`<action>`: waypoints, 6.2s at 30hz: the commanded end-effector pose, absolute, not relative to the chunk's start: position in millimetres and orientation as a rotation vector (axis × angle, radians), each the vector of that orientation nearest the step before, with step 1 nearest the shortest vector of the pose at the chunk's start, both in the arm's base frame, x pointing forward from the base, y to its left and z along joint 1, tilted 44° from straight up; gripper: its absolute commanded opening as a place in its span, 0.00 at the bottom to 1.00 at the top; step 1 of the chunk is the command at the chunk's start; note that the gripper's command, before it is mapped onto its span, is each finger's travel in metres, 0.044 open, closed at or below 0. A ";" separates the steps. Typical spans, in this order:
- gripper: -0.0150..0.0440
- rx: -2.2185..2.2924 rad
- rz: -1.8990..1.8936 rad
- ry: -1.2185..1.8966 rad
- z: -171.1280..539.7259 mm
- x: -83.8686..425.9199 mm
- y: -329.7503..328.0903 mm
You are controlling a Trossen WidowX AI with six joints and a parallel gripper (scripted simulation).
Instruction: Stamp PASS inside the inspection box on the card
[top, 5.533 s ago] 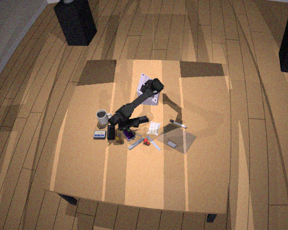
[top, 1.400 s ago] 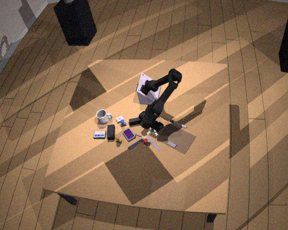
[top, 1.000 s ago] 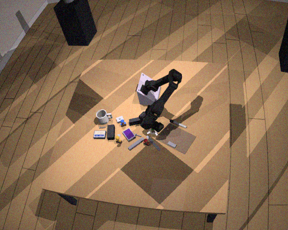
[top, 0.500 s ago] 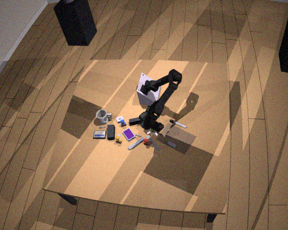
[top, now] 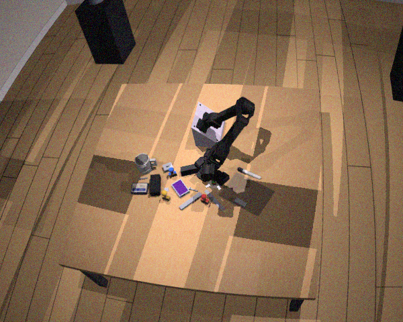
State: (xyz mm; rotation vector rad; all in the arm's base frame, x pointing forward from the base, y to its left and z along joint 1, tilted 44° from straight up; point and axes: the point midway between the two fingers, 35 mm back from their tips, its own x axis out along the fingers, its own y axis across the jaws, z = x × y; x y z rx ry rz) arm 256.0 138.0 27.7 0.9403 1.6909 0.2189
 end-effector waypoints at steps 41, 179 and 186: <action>0.25 0.945 0.222 1.691 26.8 256.0 139.9; 0.25 0.934 0.217 1.688 -23.8 260.7 44.7; 0.25 0.935 0.219 1.688 -31.8 259.5 52.9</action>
